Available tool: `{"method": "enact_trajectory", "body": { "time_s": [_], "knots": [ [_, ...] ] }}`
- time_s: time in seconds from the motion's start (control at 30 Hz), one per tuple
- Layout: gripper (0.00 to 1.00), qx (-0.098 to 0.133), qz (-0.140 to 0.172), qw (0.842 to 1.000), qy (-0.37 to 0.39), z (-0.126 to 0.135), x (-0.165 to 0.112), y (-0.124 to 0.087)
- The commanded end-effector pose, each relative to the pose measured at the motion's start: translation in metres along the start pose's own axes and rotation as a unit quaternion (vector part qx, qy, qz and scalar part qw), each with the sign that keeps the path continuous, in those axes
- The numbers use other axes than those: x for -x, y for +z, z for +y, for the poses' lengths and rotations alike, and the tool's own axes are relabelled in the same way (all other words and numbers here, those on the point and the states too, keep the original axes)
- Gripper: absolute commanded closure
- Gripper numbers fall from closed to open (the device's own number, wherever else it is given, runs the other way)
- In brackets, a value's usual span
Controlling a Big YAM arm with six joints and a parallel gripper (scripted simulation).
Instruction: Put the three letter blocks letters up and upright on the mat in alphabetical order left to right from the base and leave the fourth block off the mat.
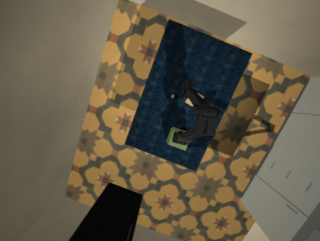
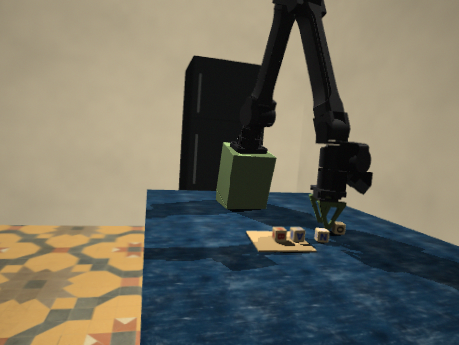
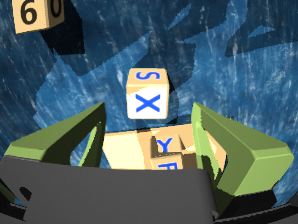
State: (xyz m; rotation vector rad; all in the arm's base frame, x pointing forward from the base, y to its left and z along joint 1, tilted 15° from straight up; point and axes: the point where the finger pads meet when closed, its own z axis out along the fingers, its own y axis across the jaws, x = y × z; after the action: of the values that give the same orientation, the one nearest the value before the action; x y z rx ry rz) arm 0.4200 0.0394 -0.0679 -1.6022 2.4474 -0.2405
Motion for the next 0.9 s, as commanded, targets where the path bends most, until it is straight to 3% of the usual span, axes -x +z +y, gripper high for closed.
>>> {"method": "enact_trajectory", "body": {
  "time_s": [0.0,0.87],
  "knots": [
    [0.37,-0.006,-0.002,1.000,0.002,-0.012,0.000,0.004],
    [0.37,0.003,0.002,1.000,0.001,0.000,-0.008,0.006]
  ]
}}
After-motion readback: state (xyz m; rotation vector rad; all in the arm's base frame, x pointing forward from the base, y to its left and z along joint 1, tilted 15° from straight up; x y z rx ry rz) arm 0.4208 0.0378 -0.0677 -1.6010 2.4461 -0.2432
